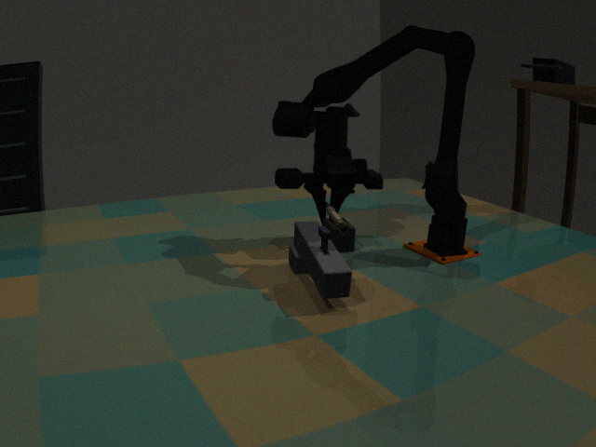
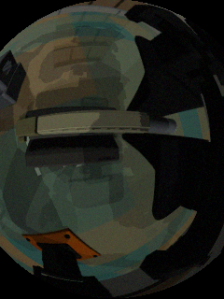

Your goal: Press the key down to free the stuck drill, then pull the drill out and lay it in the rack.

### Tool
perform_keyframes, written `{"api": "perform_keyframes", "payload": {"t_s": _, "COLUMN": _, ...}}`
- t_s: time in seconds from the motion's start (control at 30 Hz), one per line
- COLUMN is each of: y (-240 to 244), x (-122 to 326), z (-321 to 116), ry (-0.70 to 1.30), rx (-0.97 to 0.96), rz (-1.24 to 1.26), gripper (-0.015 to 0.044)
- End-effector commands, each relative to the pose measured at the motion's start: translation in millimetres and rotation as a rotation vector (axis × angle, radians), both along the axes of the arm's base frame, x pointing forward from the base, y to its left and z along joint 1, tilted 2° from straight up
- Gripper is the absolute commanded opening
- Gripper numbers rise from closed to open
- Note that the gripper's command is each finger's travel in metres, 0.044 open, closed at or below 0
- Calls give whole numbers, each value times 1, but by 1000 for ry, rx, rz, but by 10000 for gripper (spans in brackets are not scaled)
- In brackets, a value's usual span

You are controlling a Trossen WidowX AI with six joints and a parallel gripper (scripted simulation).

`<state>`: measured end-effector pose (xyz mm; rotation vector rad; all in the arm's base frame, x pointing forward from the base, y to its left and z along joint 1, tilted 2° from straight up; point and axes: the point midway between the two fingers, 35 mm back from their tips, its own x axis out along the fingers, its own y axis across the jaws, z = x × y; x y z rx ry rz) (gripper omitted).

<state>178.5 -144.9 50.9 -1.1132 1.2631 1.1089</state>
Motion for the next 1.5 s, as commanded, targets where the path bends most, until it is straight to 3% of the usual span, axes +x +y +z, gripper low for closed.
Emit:
{"api": "perform_keyframes", "payload": {"t_s": 0.0, "y": 1, "x": -2, "z": -6, "ry": 13, "rx": 8, "rz": 5, "gripper": 0}}
{"api": "perform_keyframes", "payload": {"t_s": 1.47, "y": 3, "x": -4, "z": -18, "ry": 13, "rx": 9, "rz": 5, "gripper": 0}}
